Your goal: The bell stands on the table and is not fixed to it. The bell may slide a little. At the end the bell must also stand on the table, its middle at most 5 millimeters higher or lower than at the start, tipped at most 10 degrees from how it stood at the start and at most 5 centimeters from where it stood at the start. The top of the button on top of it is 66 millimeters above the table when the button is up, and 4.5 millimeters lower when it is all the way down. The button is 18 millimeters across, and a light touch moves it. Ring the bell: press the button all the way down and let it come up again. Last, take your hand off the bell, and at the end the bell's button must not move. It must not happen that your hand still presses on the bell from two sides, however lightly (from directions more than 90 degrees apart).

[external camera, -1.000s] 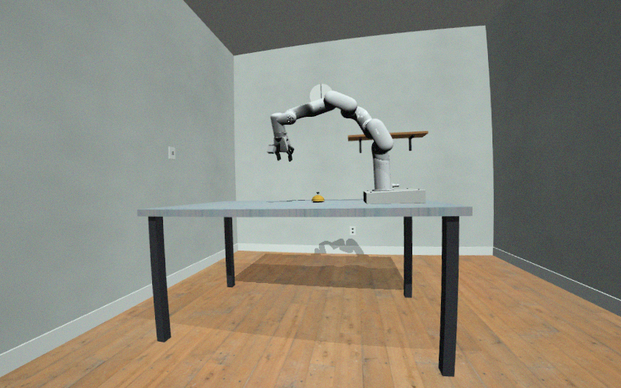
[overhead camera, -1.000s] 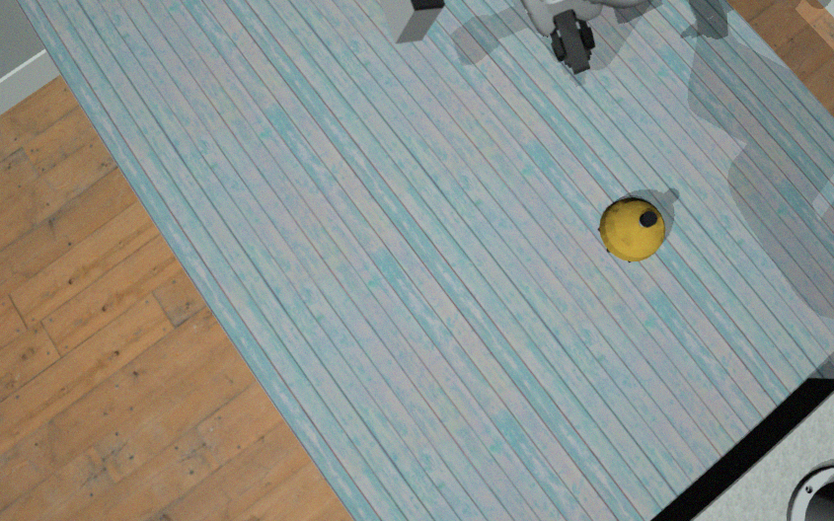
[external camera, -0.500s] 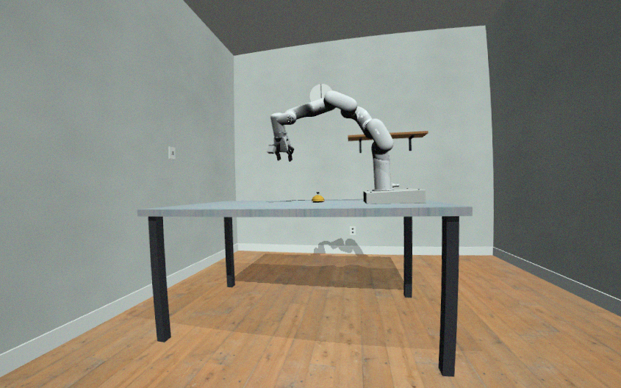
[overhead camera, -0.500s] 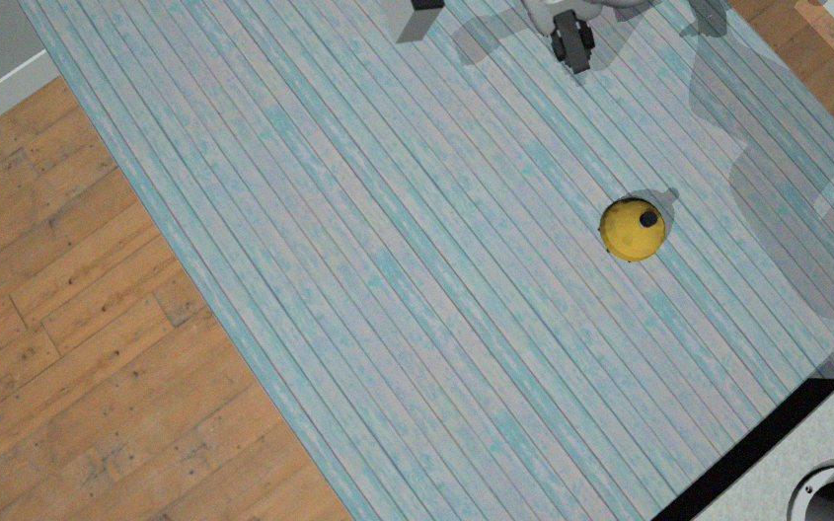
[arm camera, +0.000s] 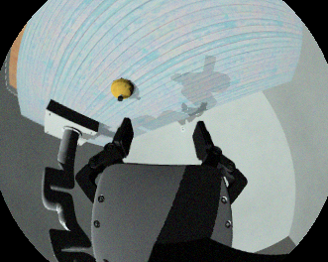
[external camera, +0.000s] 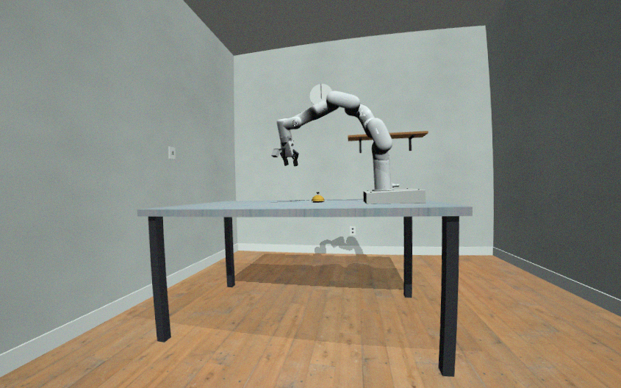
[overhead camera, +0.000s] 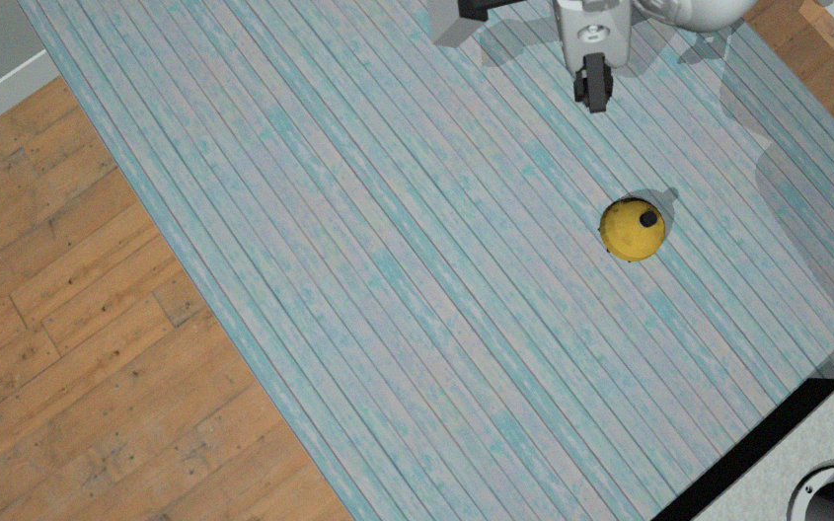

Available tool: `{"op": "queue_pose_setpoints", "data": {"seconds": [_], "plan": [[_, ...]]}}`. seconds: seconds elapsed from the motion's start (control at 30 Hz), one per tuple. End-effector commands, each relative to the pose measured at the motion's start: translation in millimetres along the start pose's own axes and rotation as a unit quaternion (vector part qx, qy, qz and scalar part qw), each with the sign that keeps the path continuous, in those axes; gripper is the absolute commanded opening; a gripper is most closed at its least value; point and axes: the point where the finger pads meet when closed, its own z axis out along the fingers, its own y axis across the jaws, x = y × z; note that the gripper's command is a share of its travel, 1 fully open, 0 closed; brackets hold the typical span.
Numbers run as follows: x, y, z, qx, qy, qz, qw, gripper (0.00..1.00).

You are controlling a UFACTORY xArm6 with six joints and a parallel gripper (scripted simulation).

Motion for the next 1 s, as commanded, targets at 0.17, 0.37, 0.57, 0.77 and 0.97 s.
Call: {"op": "queue_pose_setpoints", "data": {"seconds": [0.17, 0.37, 0.57, 0.77, 0.97], "plan": [[-23, -31, 34, 0.031, 0.056, 0.113, 0.992, 1.00], [-39, -54, 55, 0.059, 0.079, 0.191, 0.977, 1.00], [-49, -68, 67, 0.074, 0.090, 0.235, 0.965, 1.00], [-67, -95, 89, 0.101, 0.107, 0.321, 0.936, 1.00], [-83, -118, 107, 0.121, 0.116, 0.394, 0.904, 1.00]]}}
